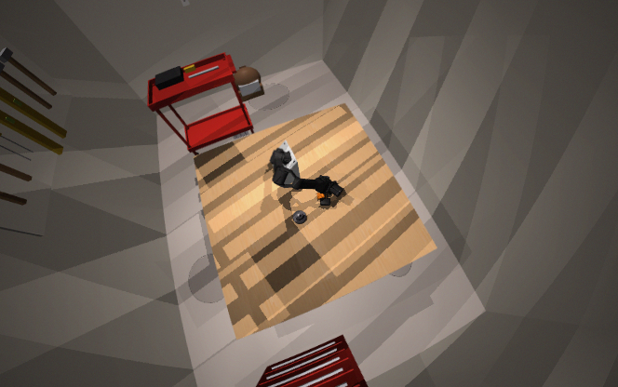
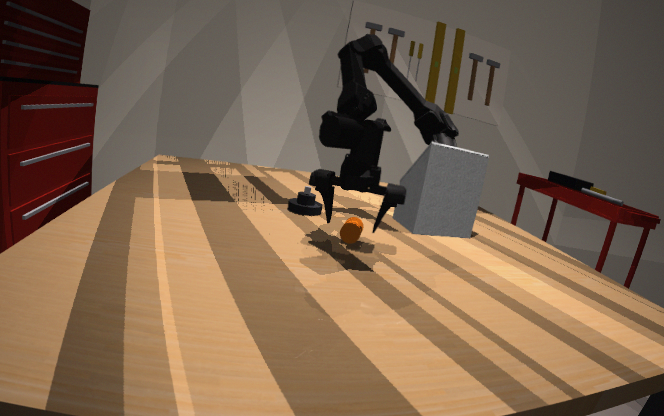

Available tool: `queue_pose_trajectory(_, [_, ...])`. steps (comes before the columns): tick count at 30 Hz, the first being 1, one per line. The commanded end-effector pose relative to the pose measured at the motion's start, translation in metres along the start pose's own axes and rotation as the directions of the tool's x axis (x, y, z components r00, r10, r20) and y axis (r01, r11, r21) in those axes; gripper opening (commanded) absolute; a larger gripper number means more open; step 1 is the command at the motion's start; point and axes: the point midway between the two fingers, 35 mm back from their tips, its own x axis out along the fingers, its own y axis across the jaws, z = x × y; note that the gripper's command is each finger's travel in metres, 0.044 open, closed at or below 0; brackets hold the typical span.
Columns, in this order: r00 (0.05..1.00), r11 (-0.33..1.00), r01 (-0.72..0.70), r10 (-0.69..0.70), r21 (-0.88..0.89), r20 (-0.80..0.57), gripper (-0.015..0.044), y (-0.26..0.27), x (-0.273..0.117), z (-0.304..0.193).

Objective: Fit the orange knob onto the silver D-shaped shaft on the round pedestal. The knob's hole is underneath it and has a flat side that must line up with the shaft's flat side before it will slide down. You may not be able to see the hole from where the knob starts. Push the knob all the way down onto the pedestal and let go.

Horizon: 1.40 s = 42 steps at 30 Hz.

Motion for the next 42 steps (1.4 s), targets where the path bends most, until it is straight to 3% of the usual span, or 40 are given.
queue_pose_trajectory(1, [1.000, 1.000, 0.000, 0.000, -0.006, -0.006, 0.0440, 0.001, 0.007, -0.001])
queue_pose_trajectory(10, [1.000, 1.000, 0.000, 0.000, -0.006, -0.007, 0.0440, 0.002, 0.019, -0.002])
queue_pose_trajectory(18, [1.000, 1.000, 0.000, 0.000, -0.006, -0.007, 0.0240, 0.002, 0.019, -0.002])
queue_pose_trajectory(25, [1.000, 1.000, 0.000, 0.000, -0.006, -0.007, 0.0240, 0.002, 0.019, -0.002])
queue_pose_trajectory(36, [1.000, 1.000, 0.000, 0.000, -0.006, -0.007, 0.0181, 0.002, 0.019, -0.002])
queue_pose_trajectory(42, [0.998, 1.000, -0.002, 0.002, -0.003, 0.060, 0.0181, 0.002, 0.016, -0.005])
